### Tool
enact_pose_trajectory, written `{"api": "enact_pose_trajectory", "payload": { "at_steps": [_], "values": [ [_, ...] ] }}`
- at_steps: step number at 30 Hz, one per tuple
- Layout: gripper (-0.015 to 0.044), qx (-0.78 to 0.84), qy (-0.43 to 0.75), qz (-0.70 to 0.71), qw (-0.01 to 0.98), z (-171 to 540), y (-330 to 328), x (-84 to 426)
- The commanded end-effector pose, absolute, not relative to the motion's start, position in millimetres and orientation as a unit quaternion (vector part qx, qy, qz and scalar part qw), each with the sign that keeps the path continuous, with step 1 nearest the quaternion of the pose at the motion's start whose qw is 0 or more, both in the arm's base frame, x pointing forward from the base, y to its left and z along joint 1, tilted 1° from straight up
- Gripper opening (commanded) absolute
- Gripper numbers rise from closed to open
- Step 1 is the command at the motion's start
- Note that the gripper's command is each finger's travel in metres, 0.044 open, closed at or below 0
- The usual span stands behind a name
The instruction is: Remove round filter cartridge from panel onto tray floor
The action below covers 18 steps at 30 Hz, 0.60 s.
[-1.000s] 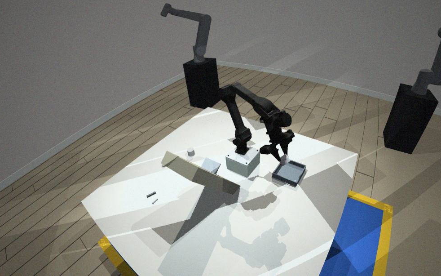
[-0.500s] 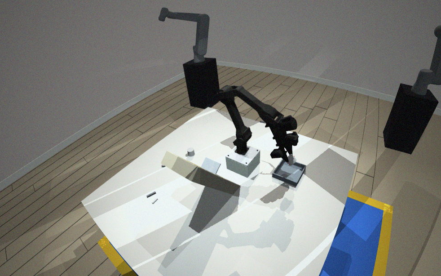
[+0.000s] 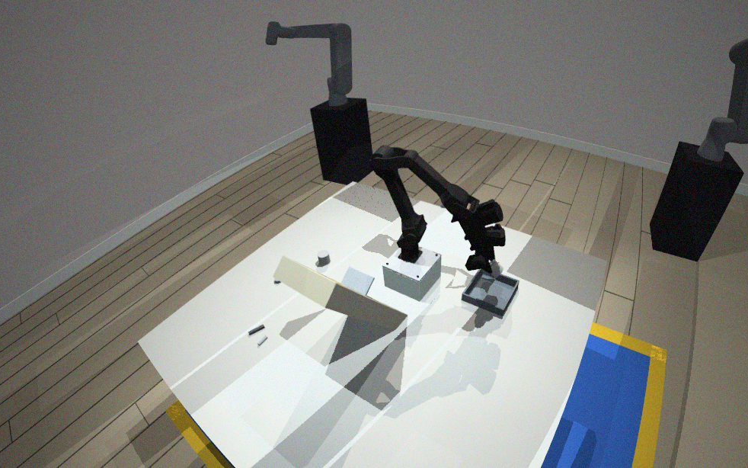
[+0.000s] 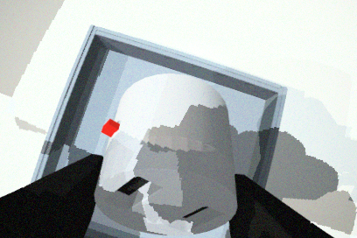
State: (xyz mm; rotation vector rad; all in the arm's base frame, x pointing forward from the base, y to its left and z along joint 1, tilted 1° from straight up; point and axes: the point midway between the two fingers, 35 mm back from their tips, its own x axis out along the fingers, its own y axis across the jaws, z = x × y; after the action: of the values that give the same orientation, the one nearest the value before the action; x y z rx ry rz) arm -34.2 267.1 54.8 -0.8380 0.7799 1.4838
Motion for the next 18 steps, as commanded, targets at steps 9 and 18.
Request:
{"api": "enact_pose_trajectory", "payload": {
  "at_steps": [9, 18],
  "values": [
    [0.0, -0.361, 0.331, 0.642, 0.59, 16, 273, -37],
    [0.0, -0.362, 0.331, 0.642, 0.59, -16, 269, -36]
  ]
}}
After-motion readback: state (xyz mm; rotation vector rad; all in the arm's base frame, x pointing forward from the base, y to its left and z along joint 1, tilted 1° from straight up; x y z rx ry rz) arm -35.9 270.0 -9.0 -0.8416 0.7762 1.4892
